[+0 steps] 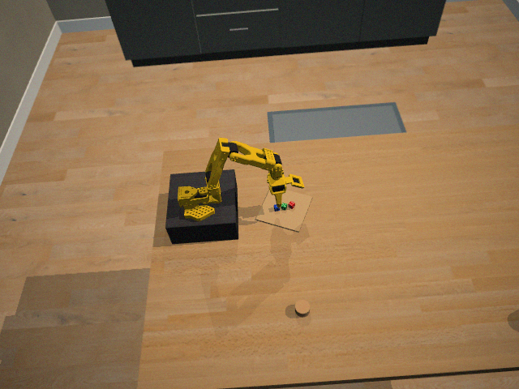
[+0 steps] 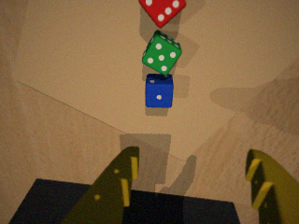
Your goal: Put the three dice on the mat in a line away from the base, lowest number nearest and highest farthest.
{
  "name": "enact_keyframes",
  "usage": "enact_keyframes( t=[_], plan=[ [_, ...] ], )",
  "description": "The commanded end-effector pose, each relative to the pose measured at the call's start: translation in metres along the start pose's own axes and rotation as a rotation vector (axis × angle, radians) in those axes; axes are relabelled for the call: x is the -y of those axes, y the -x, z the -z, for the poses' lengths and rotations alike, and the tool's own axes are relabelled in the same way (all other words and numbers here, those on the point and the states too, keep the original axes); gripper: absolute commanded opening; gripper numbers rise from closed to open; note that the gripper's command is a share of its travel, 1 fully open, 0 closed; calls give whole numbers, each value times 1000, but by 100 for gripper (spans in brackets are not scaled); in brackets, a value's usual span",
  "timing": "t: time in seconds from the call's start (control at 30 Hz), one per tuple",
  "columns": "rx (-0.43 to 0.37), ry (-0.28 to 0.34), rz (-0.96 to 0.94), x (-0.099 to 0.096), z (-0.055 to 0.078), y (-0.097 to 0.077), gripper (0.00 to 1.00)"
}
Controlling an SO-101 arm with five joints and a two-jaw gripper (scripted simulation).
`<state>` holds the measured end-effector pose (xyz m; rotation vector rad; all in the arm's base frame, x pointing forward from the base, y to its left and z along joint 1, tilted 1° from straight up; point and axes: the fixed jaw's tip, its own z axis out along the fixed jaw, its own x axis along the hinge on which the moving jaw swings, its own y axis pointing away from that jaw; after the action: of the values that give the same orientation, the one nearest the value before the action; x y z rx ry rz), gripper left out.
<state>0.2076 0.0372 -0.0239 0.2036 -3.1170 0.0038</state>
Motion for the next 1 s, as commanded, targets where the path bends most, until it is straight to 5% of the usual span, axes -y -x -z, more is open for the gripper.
enact_keyframes(
  t=[0.0, 0.3, 0.53, 0.97],
  plan=[
    [-4, 1, 5, -1, 2, -2, 27],
    [-3, 1, -10, 3, 10, -7, 27],
    [-2, 3, -57, 16, 31, -25, 27],
    [-1, 4, -117, 29, 50, -52, 27]
  ],
)
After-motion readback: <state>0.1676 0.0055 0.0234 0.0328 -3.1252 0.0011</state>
